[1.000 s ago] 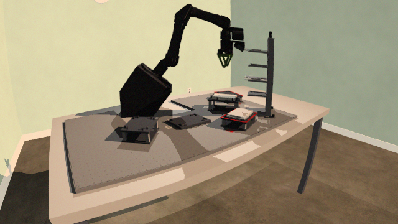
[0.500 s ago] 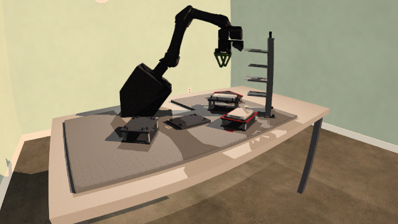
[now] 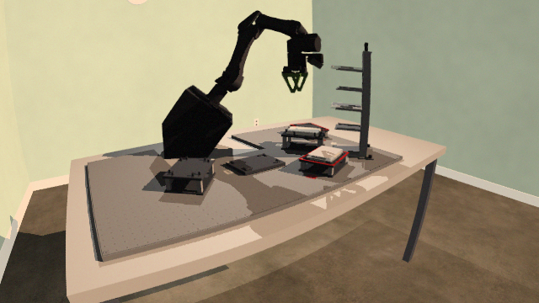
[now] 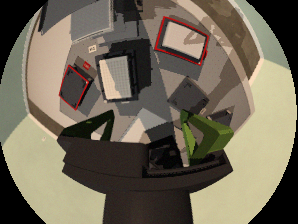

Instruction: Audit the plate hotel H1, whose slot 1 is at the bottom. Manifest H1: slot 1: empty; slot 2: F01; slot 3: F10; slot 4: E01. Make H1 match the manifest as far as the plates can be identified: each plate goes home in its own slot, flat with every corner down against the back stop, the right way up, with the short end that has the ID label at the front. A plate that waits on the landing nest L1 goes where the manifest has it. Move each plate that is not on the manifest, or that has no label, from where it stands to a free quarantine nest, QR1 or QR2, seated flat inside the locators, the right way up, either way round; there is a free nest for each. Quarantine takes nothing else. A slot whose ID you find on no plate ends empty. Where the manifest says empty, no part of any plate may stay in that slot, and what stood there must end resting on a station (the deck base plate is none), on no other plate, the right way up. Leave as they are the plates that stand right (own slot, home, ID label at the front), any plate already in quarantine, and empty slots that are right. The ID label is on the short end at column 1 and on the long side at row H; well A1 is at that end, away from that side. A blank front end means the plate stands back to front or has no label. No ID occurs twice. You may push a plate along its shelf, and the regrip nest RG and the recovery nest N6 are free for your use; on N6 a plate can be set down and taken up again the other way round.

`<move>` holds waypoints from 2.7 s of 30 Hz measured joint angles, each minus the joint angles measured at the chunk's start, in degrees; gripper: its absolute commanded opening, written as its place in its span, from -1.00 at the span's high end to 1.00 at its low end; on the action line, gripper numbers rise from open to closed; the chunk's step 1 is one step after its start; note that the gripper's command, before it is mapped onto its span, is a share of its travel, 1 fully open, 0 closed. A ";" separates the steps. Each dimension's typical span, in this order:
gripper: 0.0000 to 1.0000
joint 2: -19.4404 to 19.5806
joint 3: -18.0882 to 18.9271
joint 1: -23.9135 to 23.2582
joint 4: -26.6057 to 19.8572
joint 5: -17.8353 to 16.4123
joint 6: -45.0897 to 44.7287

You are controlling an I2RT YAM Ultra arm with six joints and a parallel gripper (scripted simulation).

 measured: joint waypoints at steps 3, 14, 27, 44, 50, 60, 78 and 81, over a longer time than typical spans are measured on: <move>-1.00 -1.92 -3.26 -4.09 2.03 -2.67 -2.25; -1.00 -5.49 -12.41 -16.35 10.08 -12.96 -9.35; -1.00 -6.58 -23.93 -31.32 21.53 -26.58 -15.87; -1.00 -16.06 -41.55 -35.01 50.34 -36.83 -0.35; -1.00 -16.52 -44.65 -36.44 59.69 -39.01 5.22; -1.00 -7.28 -43.65 -44.26 60.76 -44.83 -1.79; -1.00 5.73 -37.90 -50.99 49.46 -49.66 -21.97; -1.00 5.75 -37.90 -50.99 49.46 -49.53 -22.12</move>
